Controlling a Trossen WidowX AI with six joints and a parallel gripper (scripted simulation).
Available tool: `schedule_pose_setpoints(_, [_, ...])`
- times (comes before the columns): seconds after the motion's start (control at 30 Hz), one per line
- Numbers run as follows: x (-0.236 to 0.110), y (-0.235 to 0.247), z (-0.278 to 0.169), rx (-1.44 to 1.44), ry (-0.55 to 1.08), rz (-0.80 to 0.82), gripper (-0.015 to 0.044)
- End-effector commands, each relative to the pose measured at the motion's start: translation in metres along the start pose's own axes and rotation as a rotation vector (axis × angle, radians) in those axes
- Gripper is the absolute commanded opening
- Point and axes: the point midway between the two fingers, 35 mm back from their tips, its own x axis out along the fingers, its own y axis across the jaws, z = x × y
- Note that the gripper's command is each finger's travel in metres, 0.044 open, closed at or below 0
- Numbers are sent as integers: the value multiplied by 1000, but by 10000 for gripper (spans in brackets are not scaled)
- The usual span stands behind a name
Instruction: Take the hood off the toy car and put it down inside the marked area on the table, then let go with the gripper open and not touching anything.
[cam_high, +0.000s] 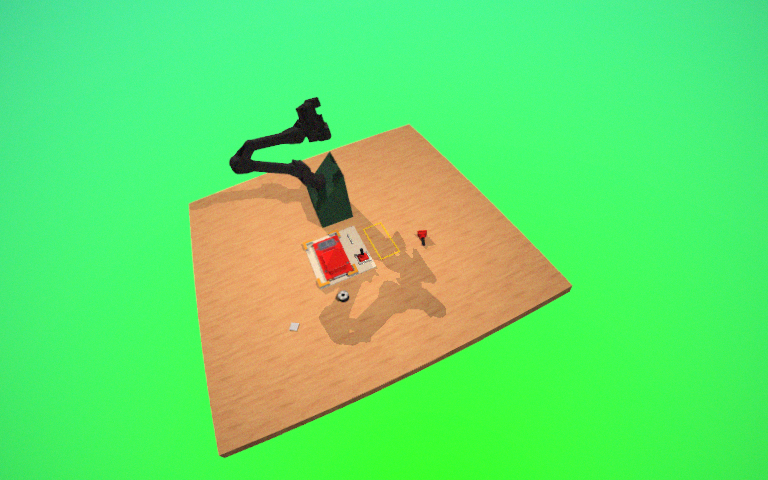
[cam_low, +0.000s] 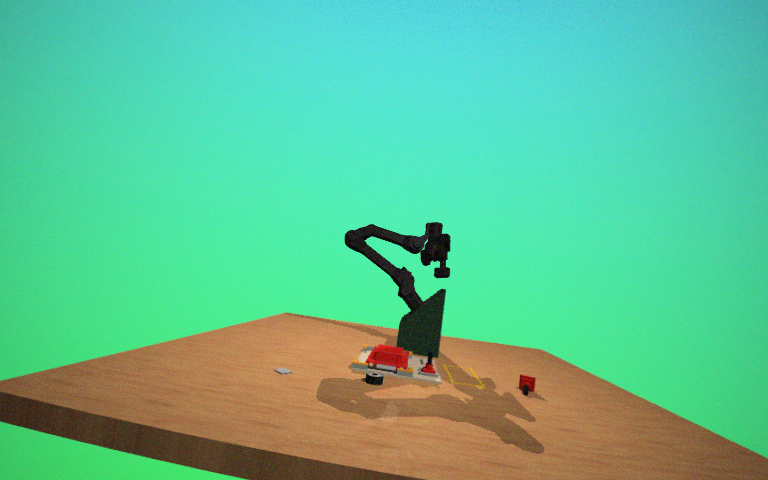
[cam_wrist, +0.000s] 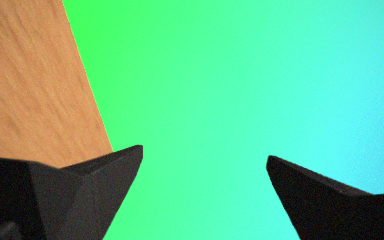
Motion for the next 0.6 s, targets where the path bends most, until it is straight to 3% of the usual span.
schedule_pose_setpoints(0.0, [-14,-5,-40,190,166,-11,440])
schedule_pose_setpoints(0.27, [-68,-2,-124,635,523,-85,440])
schedule_pose_setpoints(0.57, [-152,35,-191,1117,895,-206,440])
